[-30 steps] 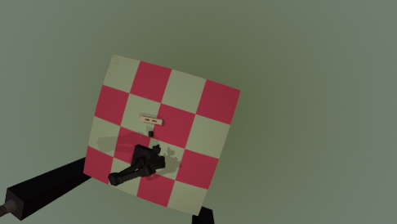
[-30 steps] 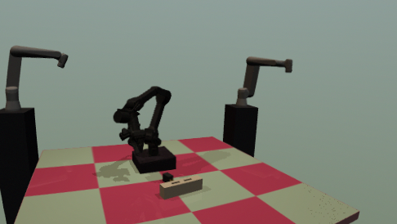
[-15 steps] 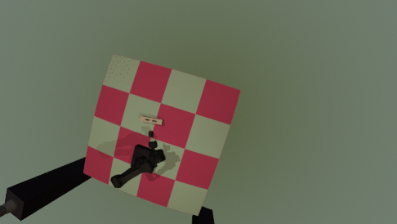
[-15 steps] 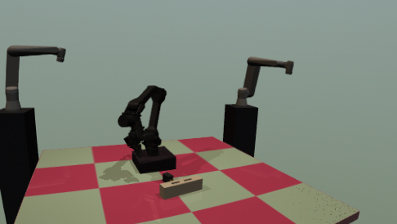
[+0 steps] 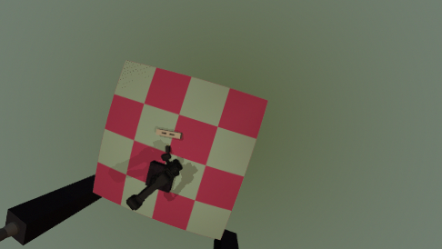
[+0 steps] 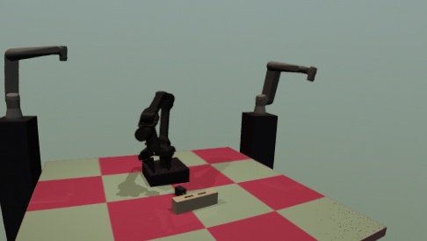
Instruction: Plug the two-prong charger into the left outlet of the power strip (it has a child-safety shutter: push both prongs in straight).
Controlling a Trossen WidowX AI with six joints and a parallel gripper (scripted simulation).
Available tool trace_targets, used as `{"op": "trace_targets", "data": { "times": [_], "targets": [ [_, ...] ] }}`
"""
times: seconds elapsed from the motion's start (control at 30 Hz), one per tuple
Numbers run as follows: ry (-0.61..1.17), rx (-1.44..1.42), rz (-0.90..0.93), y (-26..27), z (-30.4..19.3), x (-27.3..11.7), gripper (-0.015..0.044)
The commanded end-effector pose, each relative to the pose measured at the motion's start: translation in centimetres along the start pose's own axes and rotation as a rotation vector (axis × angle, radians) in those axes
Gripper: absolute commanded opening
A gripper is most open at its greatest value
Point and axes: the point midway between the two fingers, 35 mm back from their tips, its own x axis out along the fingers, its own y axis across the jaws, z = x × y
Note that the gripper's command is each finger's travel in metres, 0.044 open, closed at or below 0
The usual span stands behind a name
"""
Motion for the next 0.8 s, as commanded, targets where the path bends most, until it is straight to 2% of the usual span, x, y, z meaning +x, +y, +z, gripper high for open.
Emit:
{"op": "trace_targets", "data": {
  "times": [0.0, 0.77],
  "targets": [
    [0.017, -0.082, -0.027, 0.5, -0.1, 0.4, 0.044],
    [0.131, -0.584, -0.176, 3.4, -1.4, 3.4, 0.044]
  ]
}}
